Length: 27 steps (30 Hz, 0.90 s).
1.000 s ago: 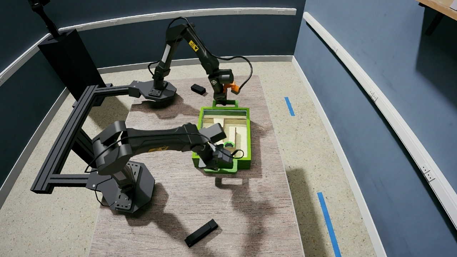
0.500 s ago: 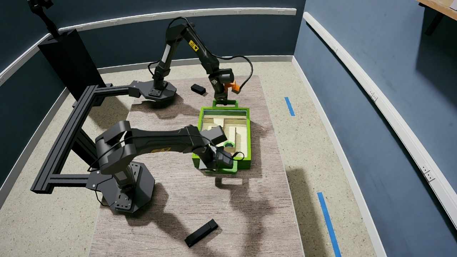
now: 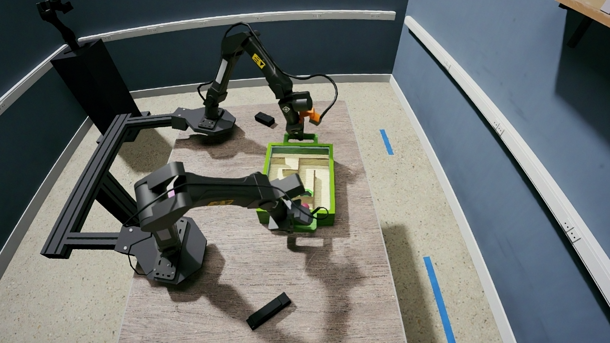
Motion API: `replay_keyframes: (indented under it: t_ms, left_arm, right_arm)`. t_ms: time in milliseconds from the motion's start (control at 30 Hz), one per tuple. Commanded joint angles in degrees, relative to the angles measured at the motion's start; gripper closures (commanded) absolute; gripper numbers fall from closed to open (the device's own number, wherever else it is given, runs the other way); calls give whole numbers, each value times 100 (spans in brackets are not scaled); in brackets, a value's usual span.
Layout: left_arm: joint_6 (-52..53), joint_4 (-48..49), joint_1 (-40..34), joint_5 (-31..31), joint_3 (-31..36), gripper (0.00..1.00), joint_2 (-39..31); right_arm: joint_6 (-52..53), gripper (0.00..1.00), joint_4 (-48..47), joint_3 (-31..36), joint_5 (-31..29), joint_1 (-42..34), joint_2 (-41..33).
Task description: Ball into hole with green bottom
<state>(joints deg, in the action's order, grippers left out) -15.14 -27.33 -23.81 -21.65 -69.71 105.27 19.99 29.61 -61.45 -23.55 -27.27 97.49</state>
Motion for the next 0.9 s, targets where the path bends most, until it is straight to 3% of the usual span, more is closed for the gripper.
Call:
replay_keyframes:
  t_ms: [0,233,467,500,867]
  left_arm:
    - [35,80,47,-18,-256,64,14]
    - [35,80,47,-18,-256,64,14]
    - [35,80,47,-18,-256,64,14]
    - [34,76,48,-18,-256,100,14]
    - [-38,20,-96,28,-98,100,-61]
  right_arm:
    - [-102,64,-296,-198,62,61,85]
    - [-182,64,-540,145,73,161,288]
    - [-199,64,-595,13,-13,0,141]
    - [-202,64,-601,93,-13,1,140]
    - [-209,64,-615,109,25,90,108]
